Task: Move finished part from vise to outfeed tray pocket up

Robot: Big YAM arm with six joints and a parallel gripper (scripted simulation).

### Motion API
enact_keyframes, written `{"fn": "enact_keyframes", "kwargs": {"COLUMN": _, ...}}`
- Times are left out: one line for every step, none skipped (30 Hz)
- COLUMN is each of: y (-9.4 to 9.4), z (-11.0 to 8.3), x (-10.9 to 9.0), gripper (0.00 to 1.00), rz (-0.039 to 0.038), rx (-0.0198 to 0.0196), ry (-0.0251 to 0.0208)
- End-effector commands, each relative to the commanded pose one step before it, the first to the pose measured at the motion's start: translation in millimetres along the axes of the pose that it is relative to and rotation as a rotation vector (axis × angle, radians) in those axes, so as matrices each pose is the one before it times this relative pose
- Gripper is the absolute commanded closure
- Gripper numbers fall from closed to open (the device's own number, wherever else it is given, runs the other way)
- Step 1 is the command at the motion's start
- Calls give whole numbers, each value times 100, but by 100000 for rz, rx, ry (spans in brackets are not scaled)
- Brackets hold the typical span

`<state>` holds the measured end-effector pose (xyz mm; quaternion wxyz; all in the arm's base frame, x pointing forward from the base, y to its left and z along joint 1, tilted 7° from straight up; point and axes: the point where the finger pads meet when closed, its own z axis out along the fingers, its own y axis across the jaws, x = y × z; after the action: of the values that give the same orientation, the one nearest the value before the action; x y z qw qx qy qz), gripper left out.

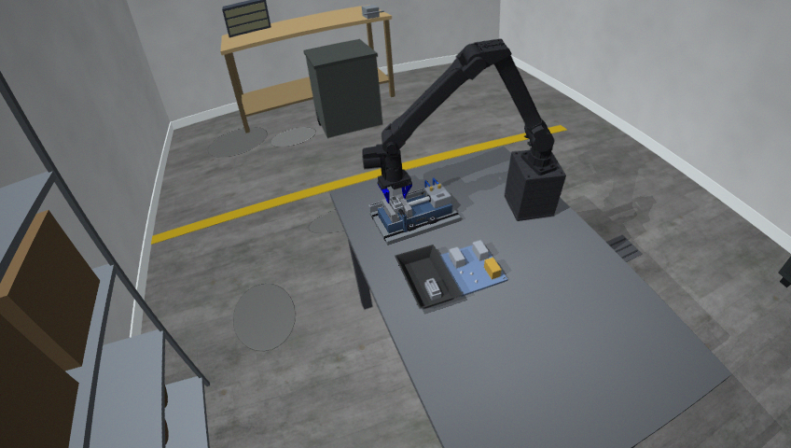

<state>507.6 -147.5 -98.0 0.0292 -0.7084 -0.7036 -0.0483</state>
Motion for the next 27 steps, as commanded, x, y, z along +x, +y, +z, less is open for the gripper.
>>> {"fn": "enact_keyframes", "kwargs": {"y": 2893, "z": -836, "x": -46, "gripper": 36, "rz": -948, "rx": -5137, "ry": -1593}}
{"fn": "enact_keyframes", "kwargs": {"y": -11, "z": 36, "x": -2, "gripper": 36, "rz": 17, "rx": 29, "ry": 9}}
{"fn": "enact_keyframes", "kwargs": {"y": 12, "z": 36, "x": -13, "gripper": 36, "rz": 11, "rx": -66, "ry": -21}}
{"fn": "enact_keyframes", "kwargs": {"y": 31, "z": 7, "x": -15, "gripper": 36, "rz": -8, "rx": -139, "ry": -44}}
{"fn": "enact_keyframes", "kwargs": {"y": 47, "z": -88, "x": -4, "gripper": 36, "rz": -15, "rx": -186, "ry": -58}}
{"fn": "enact_keyframes", "kwargs": {"y": 11, "z": -20, "x": 6, "gripper": 36, "rz": -4, "rx": -40, "ry": -12}}
{"fn": "enact_keyframes", "kwargs": {"y": 8, "z": 59, "x": 3, "gripper": 36, "rz": -21, "rx": -36, "ry": -10}}
{"fn": "enact_keyframes", "kwargs": {"y": -41, "z": 145, "x": 11, "gripper": 36, "rz": -5, "rx": 151, "ry": 48}}
{"fn": "enact_keyframes", "kwargs": {"y": -61, "z": 121, "x": 17, "gripper": 36, "rz": 12, "rx": 232, "ry": 73}}
{"fn": "enact_keyframes", "kwargs": {"y": -31, "z": 36, "x": 12, "gripper": 36, "rz": 19, "rx": 121, "ry": 38}}
{"fn": "enact_keyframes", "kwargs": {"y": -3, "z": 34, "x": -5, "gripper": 36, "rz": 15, "rx": -1, "ry": 0}}
{"fn": "enact_keyframes", "kwargs": {"y": 0, "z": 0, "x": 0, "gripper": 36, "rz": 0, "rx": 0, "ry": 0}}
{"fn": "enact_keyframes", "kwargs": {"y": 0, "z": 0, "x": 0, "gripper": 36, "rz": 0, "rx": 0, "ry": 0}}
{"fn": "enact_keyframes", "kwargs": {"y": 243, "z": -538, "x": -80, "gripper": 36, "rz": -49, "rx": -994, "ry": -315}}
{"fn": "enact_keyframes", "kwargs": {"y": -21, "z": 187, "x": -1, "gripper": 36, "rz": 11, "rx": 62, "ry": 21}}
{"fn": "enact_keyframes", "kwargs": {"y": -76, "z": 236, "x": 14, "gripper": 36, "rz": 7, "rx": 282, "ry": 89}}
{"fn": "enact_keyframes", "kwargs": {"y": -109, "z": 239, "x": 24, "gripper": 36, "rz": 36, "rx": 411, "ry": 129}}
{"fn": "enact_keyframes", "kwargs": {"y": -118, "z": 30, "x": 51, "gripper": 36, "rz": 51, "rx": 489, "ry": 153}}
{"fn": "enact_keyframes", "kwargs": {"y": 2, "z": 27, "x": 0, "gripper": 36, "rz": 5, "rx": -14, "ry": -4}}
{"fn": "enact_keyframes", "kwargs": {"y": 46, "z": 26, "x": -8, "gripper": 36, "rz": -50, "rx": -185, "ry": -57}}
{"fn": "enact_keyframes", "kwargs": {"y": 42, "z": 24, "x": -11, "gripper": 36, "rz": -30, "rx": -173, "ry": -53}}
{"fn": "enact_keyframes", "kwargs": {"y": 80, "z": -169, "x": -1, "gripper": 36, "rz": -39, "rx": -294, "ry": -91}}
{"fn": "enact_keyframes", "kwargs": {"y": 58, "z": -158, "x": 0, "gripper": 36, "rz": -18, "rx": -210, "ry": -65}}
{"fn": "enact_keyframes", "kwargs": {"y": 26, "z": -13, "x": -10, "gripper": 36, "rz": -4, "rx": -111, "ry": -35}}
{"fn": "enact_keyframes", "kwargs": {"y": -21, "z": 112, "x": -11, "gripper": 36, "rz": 6, "rx": 56, "ry": 17}}
{"fn": "enact_keyframes", "kwargs": {"y": -66, "z": 114, "x": 5, "gripper": 36, "rz": 36, "rx": 240, "ry": 74}}
{"fn": "enact_keyframes", "kwargs": {"y": -113, "z": 100, "x": 25, "gripper": 36, "rz": 60, "rx": 437, "ry": 136}}
